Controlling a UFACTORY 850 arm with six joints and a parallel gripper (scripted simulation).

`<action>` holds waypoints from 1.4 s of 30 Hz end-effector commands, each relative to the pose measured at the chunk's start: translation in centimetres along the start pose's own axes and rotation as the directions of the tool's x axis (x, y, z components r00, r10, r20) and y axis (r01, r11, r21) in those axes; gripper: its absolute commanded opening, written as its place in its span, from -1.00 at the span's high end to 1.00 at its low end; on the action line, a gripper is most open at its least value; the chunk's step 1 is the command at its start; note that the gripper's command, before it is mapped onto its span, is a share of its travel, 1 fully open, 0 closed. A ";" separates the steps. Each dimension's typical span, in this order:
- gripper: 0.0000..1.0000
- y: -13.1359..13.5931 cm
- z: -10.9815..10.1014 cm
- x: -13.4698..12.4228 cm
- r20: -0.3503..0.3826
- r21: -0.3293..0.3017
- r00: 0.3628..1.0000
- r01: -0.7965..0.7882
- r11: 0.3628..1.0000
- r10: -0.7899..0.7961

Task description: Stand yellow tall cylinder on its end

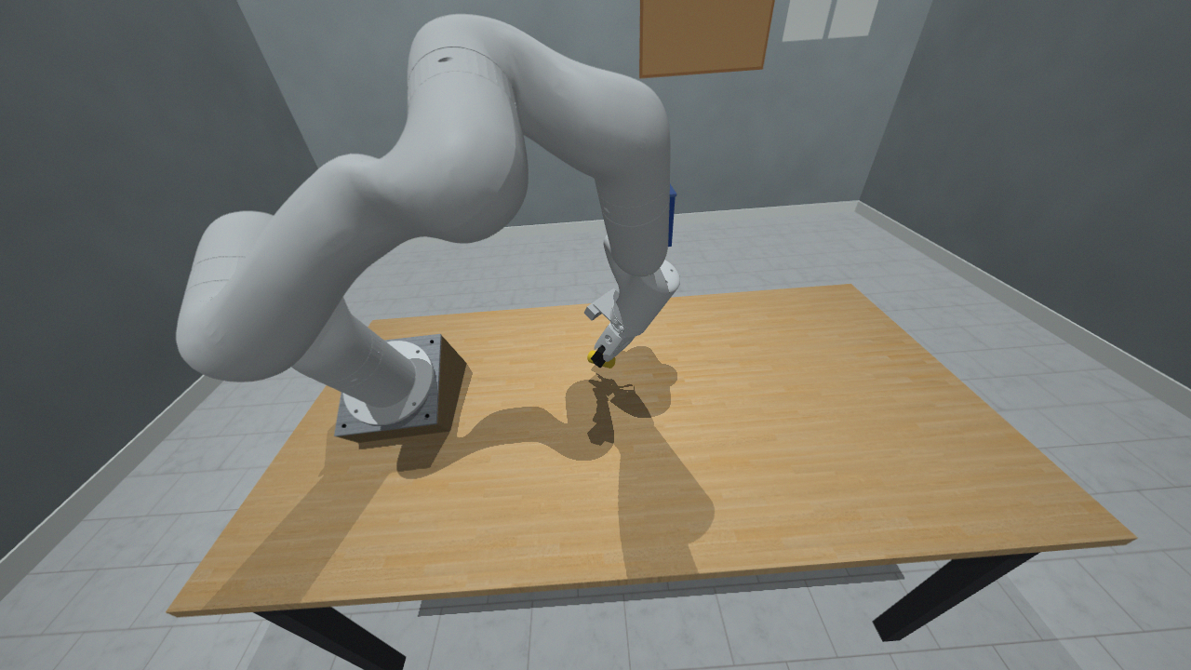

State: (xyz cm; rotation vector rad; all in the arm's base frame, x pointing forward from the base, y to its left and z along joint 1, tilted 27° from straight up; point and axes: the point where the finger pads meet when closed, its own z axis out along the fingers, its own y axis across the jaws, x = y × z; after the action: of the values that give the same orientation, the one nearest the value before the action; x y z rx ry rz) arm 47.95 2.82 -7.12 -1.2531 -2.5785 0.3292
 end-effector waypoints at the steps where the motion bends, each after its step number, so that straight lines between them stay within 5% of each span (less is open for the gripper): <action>1: 0.33 0.1 -0.1 0.0 0.003 -0.001 1.000 0.000 1.000 0.000; 10: 0.33 -0.2 0.0 -0.1 0.045 0.012 0.999 -0.003 1.000 0.003; 24: 0.33 0.0 0.0 0.2 0.249 0.004 0.969 -0.002 1.000 0.001; 42: 0.33 0.0 0.0 0.6 0.267 0.001 0.964 0.000 1.000 0.000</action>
State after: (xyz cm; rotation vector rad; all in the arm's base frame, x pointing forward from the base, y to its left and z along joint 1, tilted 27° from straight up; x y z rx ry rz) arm 47.61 3.25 -7.09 -1.2873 -2.7950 0.5290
